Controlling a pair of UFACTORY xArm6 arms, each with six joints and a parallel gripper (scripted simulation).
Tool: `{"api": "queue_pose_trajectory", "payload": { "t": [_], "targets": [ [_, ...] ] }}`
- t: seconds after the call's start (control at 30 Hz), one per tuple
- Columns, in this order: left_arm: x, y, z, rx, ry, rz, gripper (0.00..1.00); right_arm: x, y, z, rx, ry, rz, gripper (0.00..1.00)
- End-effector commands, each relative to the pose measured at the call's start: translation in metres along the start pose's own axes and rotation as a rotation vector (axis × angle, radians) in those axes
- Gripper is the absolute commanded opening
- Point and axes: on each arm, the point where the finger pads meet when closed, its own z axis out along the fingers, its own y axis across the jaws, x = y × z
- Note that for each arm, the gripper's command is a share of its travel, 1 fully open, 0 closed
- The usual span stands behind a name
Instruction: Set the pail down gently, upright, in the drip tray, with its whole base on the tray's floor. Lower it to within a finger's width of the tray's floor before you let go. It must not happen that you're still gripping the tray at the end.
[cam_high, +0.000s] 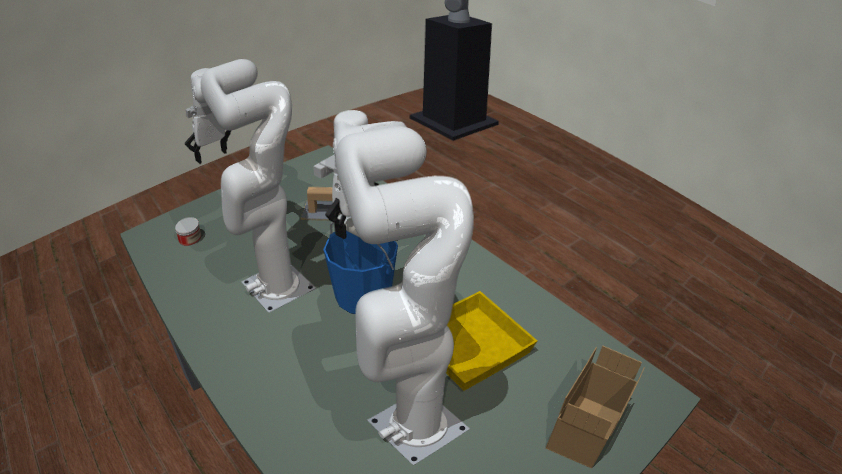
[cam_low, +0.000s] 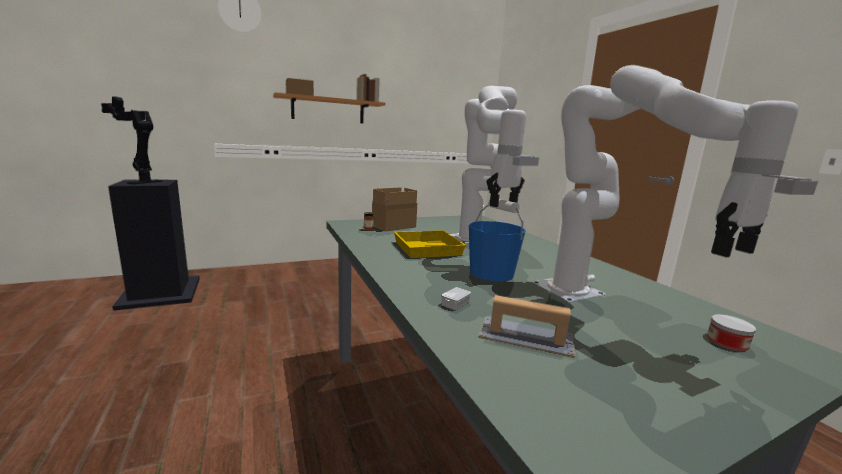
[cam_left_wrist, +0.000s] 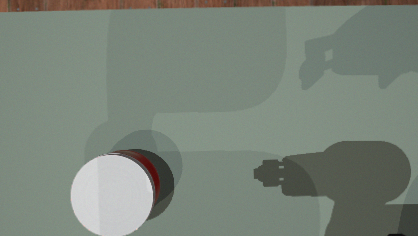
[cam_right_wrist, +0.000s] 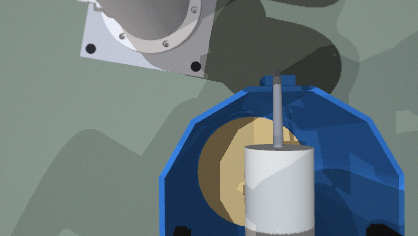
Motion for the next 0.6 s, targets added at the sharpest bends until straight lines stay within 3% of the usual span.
{"api": "queue_pose_trajectory", "payload": {
  "t": [0.0, 0.57],
  "targets": [
    [0.0005, 0.0, -0.0008, 0.0, 0.002, 0.0, 1.0, 0.0004, 0.0003, 0.0041, -0.001, 0.002, 0.0, 1.0],
    [0.0005, 0.0, -0.0008, 0.0, 0.002, 0.0, 1.0, 0.0004, 0.0003, 0.0077, -0.001, 0.002, 0.0, 1.0]
  ]
}}
